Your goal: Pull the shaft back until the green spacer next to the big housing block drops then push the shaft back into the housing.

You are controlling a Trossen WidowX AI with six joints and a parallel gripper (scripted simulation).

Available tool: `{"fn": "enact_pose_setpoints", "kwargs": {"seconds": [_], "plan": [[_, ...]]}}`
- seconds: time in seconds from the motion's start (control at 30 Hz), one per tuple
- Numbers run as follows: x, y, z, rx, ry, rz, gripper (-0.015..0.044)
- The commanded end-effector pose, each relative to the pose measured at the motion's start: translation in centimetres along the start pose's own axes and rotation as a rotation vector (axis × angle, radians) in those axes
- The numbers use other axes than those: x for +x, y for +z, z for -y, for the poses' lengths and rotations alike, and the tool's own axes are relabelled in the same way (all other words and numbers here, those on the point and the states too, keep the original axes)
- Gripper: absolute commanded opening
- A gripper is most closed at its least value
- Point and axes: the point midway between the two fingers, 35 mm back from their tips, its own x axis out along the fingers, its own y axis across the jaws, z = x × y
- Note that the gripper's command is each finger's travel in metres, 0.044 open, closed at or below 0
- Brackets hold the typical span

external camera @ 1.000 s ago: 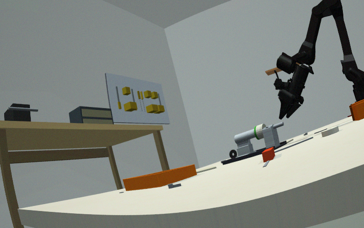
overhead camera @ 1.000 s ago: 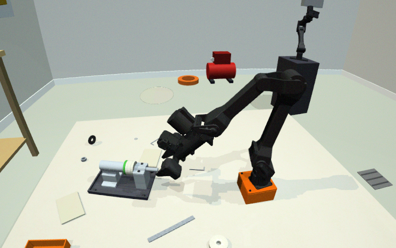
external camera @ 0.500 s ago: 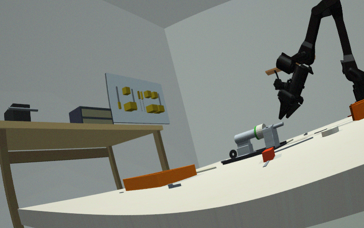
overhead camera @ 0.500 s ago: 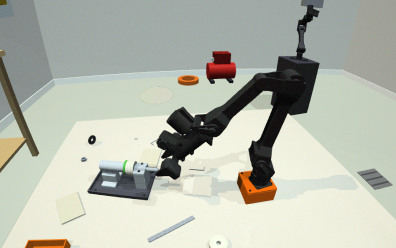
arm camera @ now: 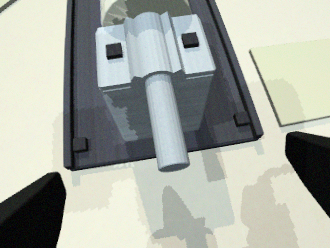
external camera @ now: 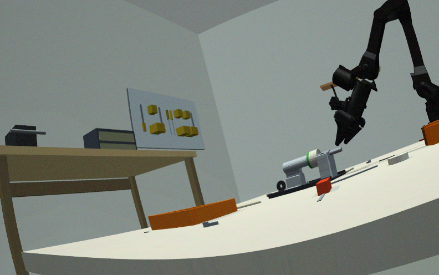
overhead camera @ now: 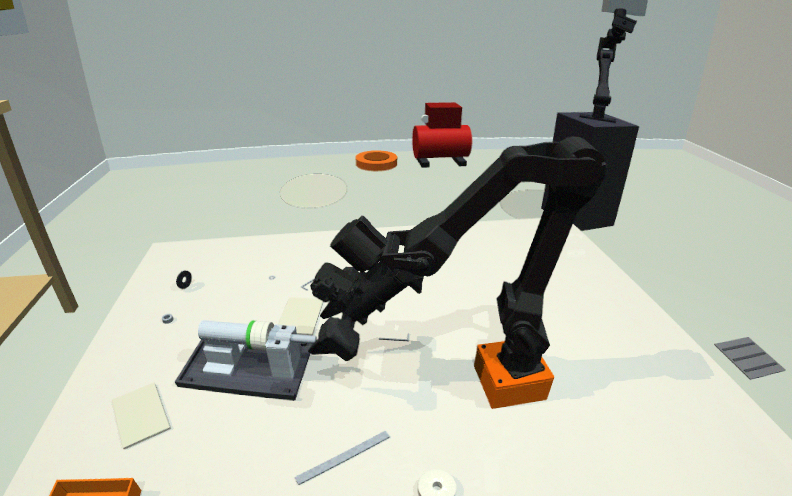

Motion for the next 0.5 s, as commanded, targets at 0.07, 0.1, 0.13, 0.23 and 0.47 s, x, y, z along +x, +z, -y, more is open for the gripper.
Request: {"fn": "enact_pose_setpoints", "kwargs": {"seconds": [0.07, 0.1, 0.13, 0.23, 0.47], "plan": [[0.9, 0.2, -0.1, 0.004, 0.003, 0.003, 0.044], [1.1, 0.2, -0.1, 0.004, 0.003, 0.004, 0.044], [1.2, 0.2, -0.1, 0.004, 0.003, 0.004, 0.044], [1.7, 0.2, -0.1, 0.004, 0.003, 0.004, 0.044], [2.8, 0.2, -0.1, 0.004, 0.003, 0.005, 0.044]]}}
